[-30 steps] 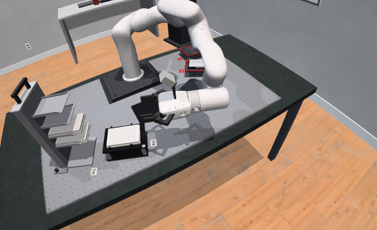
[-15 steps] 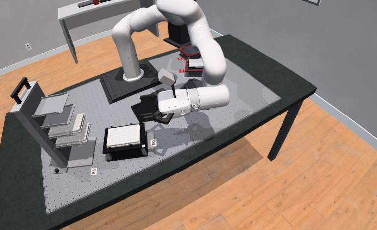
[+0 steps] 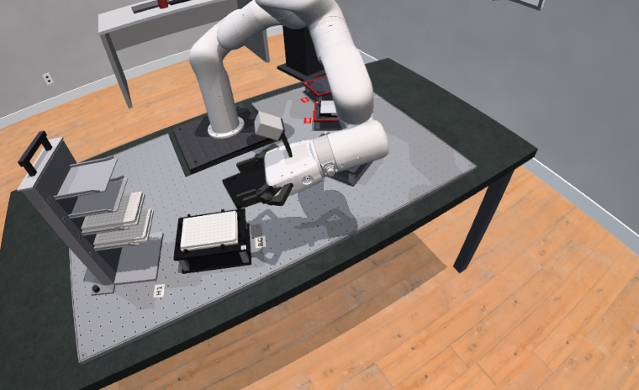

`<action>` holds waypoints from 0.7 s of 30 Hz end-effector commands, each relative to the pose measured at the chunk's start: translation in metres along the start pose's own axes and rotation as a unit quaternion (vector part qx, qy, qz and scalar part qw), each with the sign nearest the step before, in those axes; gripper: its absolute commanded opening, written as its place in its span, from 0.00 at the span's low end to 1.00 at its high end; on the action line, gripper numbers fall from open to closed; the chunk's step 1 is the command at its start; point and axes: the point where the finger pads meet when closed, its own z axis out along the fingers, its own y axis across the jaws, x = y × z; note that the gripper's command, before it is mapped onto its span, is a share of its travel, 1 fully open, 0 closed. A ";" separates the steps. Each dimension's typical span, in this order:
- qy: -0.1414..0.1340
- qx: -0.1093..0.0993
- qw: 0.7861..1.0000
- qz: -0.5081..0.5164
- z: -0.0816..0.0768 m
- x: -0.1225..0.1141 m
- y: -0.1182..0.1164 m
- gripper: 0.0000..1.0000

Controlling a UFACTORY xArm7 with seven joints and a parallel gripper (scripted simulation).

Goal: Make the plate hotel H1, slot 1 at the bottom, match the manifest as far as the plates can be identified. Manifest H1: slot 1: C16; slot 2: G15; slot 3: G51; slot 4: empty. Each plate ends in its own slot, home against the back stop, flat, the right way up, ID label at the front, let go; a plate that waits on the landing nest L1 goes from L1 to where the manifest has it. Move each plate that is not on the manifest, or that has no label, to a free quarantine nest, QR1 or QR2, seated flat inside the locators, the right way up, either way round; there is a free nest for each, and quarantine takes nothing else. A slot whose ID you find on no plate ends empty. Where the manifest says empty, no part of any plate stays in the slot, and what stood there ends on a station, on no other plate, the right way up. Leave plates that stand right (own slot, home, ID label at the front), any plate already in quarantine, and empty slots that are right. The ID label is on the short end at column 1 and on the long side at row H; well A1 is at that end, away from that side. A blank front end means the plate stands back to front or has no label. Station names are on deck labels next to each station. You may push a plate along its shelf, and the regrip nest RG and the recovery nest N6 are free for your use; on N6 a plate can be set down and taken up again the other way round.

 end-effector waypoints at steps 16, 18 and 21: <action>-0.148 0.001 0.989 0.002 0.000 0.002 -0.001 1.00; -0.164 0.001 0.986 0.002 0.000 0.002 -0.001 1.00; -0.189 0.001 0.982 0.002 0.000 0.002 -0.001 1.00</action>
